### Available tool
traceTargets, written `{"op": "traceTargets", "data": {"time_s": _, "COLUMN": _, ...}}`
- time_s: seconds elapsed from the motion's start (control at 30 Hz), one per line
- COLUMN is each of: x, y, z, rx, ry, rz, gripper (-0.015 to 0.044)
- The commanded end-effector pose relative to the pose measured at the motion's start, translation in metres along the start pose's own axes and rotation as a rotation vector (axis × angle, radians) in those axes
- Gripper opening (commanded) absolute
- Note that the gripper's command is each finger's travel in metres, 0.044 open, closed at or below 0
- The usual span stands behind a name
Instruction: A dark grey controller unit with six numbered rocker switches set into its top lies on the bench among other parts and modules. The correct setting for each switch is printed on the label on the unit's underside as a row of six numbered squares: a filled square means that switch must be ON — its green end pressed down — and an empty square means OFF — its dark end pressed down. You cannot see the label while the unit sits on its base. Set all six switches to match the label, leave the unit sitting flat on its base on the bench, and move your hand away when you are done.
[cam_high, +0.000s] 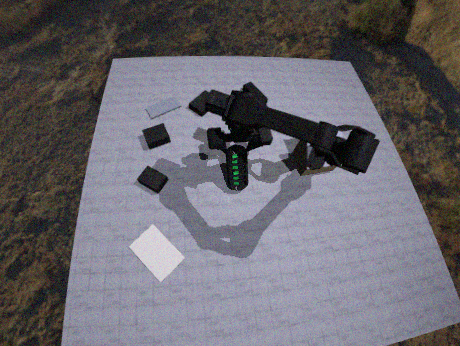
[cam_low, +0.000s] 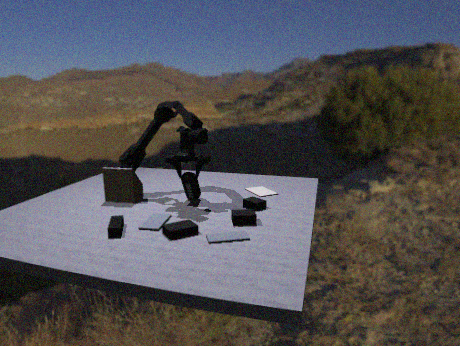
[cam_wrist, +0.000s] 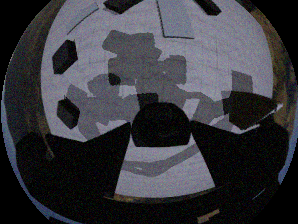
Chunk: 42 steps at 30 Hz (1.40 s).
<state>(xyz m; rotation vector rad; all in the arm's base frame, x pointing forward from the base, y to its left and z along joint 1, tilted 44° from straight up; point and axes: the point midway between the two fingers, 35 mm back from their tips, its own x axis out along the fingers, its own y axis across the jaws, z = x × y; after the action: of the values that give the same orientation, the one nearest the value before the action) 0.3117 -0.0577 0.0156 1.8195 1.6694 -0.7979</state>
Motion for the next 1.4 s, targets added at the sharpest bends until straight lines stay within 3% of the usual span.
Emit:
{"op": "traceTargets", "data": {"time_s": 0.0, "x": 0.008, "y": -0.003, "z": 0.001, "rx": -0.003, "ry": 0.008, "rz": -0.019, "gripper": 0.0338}}
{"op": "traceTargets", "data": {"time_s": 1.37, "x": 0.026, "y": -0.003, "z": 0.026, "rx": -0.004, "ry": 0.007, "rz": -0.019, "gripper": 0.0338}}
